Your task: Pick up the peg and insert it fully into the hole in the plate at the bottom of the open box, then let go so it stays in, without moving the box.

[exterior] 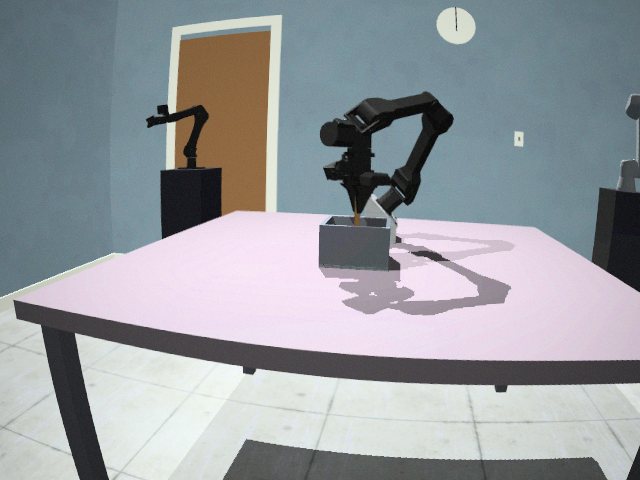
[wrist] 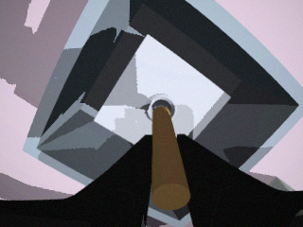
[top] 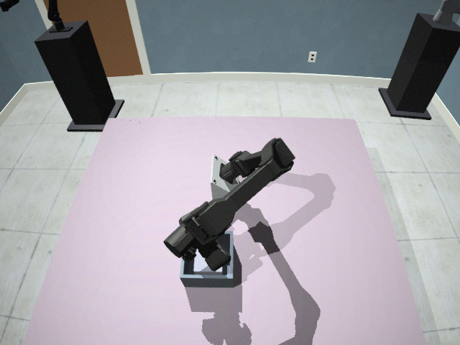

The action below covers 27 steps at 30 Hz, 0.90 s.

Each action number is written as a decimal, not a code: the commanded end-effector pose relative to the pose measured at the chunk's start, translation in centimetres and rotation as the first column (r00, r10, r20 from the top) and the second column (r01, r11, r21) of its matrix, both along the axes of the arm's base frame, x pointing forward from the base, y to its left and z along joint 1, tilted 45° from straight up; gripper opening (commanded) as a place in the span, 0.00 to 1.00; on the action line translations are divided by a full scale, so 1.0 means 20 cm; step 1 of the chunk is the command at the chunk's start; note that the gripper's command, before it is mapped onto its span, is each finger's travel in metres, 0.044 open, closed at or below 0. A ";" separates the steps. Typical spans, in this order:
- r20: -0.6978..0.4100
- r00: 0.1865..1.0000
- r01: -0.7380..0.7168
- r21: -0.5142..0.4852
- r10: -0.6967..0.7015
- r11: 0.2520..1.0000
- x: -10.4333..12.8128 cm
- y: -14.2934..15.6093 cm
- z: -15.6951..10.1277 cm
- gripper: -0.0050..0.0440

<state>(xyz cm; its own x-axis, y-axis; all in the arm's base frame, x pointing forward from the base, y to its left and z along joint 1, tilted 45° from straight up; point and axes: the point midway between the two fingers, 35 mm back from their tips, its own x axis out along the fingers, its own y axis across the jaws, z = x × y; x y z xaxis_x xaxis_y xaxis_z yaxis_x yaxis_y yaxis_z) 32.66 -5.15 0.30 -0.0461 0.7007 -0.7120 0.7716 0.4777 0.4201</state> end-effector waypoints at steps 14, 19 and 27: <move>-0.011 1.000 -0.003 0.005 0.003 1.000 -0.01 0.03 -0.03 0.10; -0.011 1.000 -0.003 0.005 0.003 1.000 -0.01 0.05 -0.05 0.10; -0.011 1.000 -0.003 0.005 0.003 1.000 -0.01 0.08 -0.07 0.10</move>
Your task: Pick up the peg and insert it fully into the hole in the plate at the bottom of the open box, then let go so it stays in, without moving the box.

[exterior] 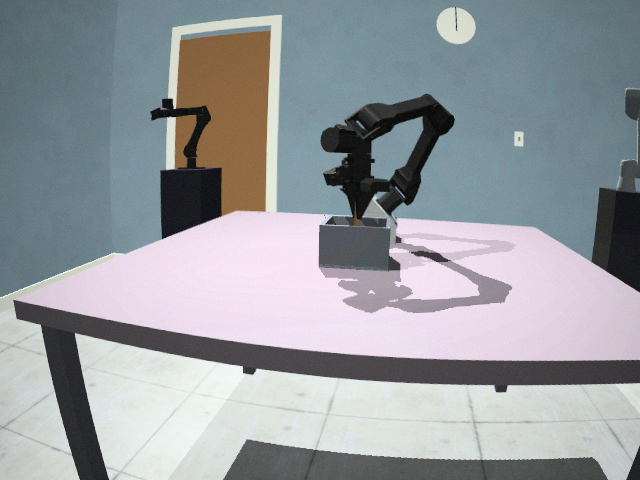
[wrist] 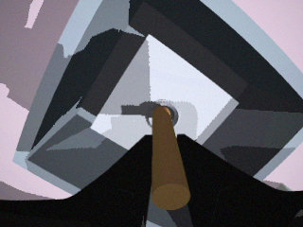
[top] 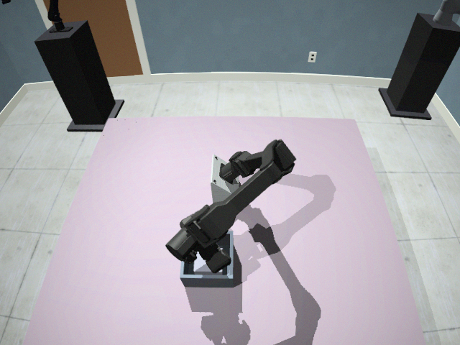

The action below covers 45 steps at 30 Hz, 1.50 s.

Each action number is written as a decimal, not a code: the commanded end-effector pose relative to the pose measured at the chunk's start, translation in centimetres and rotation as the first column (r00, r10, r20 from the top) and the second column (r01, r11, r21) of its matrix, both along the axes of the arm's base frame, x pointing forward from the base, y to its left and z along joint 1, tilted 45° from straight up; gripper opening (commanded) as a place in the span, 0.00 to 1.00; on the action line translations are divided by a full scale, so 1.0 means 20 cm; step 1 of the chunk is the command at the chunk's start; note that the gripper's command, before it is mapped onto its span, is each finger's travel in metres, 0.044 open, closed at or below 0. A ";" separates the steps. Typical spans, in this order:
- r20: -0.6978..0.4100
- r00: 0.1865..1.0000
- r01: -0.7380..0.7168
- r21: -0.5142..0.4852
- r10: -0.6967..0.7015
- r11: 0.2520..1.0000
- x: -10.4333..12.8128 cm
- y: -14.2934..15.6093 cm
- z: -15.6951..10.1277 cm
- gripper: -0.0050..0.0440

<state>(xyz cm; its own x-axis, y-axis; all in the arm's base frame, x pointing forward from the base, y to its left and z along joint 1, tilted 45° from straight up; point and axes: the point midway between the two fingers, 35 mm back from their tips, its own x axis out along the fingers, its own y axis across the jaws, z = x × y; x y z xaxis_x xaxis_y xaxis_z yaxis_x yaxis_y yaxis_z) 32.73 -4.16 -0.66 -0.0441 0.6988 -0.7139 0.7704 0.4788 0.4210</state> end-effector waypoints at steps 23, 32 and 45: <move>-0.013 1.000 -0.003 0.007 0.003 1.000 -0.02 0.04 -0.03 0.10; -0.013 1.000 -0.003 0.007 0.003 1.000 -0.02 0.04 -0.03 0.10; -0.013 1.000 -0.003 0.007 0.003 1.000 -0.01 0.08 -0.08 0.10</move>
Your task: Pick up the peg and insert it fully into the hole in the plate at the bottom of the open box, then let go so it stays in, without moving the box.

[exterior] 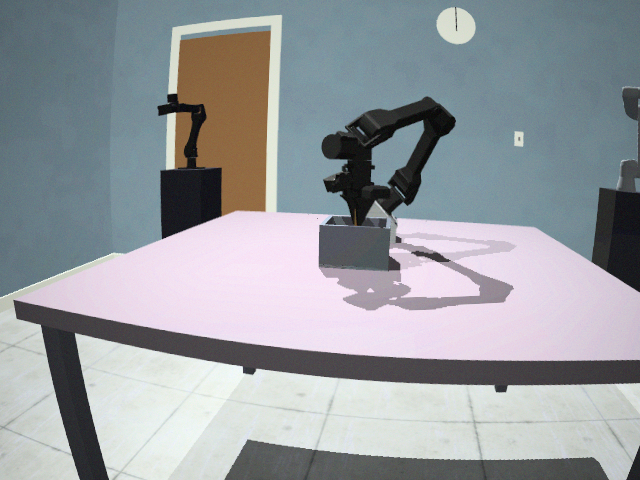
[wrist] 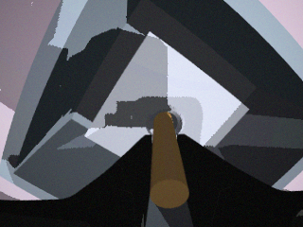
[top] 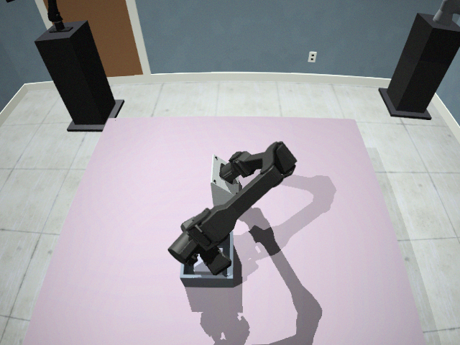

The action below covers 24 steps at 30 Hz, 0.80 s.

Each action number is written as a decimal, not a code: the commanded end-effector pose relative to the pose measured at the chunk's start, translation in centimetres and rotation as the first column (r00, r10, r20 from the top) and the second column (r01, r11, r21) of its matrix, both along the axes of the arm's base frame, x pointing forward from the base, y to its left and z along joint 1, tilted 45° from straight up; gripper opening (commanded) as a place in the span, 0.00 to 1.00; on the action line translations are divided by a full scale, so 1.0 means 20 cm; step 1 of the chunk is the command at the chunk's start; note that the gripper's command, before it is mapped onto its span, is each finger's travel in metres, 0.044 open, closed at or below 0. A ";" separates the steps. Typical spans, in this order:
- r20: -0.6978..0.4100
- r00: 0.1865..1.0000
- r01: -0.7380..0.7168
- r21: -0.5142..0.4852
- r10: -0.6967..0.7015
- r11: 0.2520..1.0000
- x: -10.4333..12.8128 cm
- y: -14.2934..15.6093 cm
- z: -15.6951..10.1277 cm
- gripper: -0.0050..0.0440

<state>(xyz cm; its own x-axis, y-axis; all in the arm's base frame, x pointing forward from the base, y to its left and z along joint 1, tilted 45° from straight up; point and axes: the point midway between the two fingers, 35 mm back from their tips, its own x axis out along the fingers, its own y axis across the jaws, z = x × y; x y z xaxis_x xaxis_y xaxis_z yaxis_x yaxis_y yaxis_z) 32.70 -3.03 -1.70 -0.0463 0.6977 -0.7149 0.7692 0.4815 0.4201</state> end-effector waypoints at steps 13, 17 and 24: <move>-0.013 1.000 0.000 0.008 0.000 1.000 0.00 0.05 -0.07 0.10; -0.013 1.000 0.000 0.008 0.000 1.000 0.00 0.06 -0.09 0.10; -0.013 1.000 0.000 0.008 0.000 1.000 0.01 0.07 -0.11 0.10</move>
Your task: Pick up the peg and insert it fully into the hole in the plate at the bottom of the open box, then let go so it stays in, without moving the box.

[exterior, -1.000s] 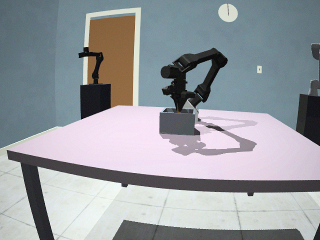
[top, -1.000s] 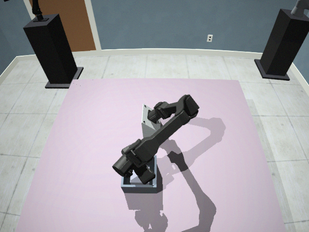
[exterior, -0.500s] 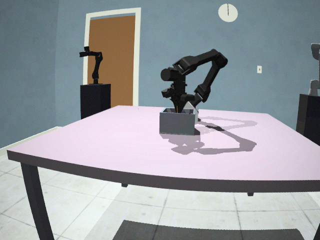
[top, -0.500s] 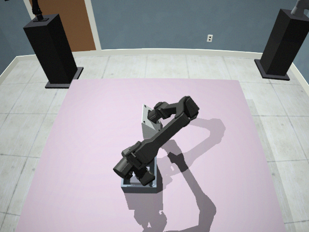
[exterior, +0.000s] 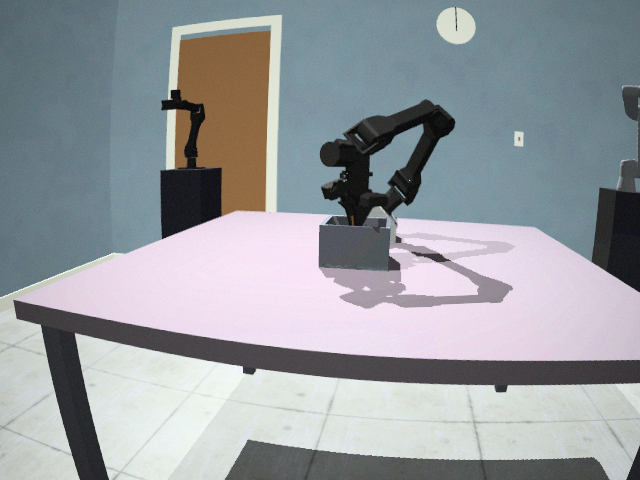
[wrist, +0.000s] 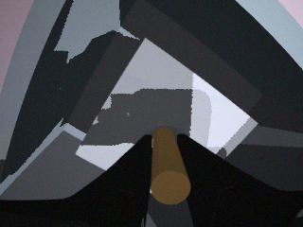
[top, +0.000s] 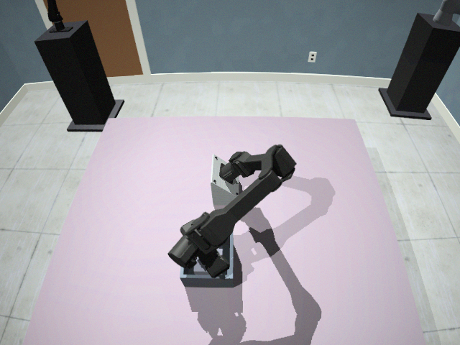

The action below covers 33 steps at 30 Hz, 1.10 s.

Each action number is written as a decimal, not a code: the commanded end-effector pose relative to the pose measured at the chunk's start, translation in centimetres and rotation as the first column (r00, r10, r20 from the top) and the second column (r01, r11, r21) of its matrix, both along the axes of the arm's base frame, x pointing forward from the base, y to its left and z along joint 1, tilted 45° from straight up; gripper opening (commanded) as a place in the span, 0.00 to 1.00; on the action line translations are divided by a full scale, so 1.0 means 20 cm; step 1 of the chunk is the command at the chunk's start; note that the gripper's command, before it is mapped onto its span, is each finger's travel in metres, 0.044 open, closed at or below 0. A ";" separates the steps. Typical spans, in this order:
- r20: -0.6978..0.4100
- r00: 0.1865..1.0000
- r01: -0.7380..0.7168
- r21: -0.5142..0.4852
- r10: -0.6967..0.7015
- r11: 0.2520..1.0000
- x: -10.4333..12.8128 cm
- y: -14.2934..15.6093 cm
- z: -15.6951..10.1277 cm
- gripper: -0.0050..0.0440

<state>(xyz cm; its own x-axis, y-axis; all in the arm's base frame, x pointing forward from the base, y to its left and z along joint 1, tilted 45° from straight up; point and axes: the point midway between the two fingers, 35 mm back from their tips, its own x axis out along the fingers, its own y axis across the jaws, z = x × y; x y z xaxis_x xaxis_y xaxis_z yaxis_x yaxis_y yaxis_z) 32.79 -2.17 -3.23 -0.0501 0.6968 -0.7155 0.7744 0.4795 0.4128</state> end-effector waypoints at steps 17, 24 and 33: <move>-0.004 1.000 -0.004 0.010 0.004 1.000 0.01 0.02 -0.06 0.10; -0.004 1.000 -0.004 0.010 0.004 1.000 0.01 0.02 -0.07 0.10; -0.004 1.000 -0.004 0.010 0.004 1.000 0.01 0.02 -0.07 0.10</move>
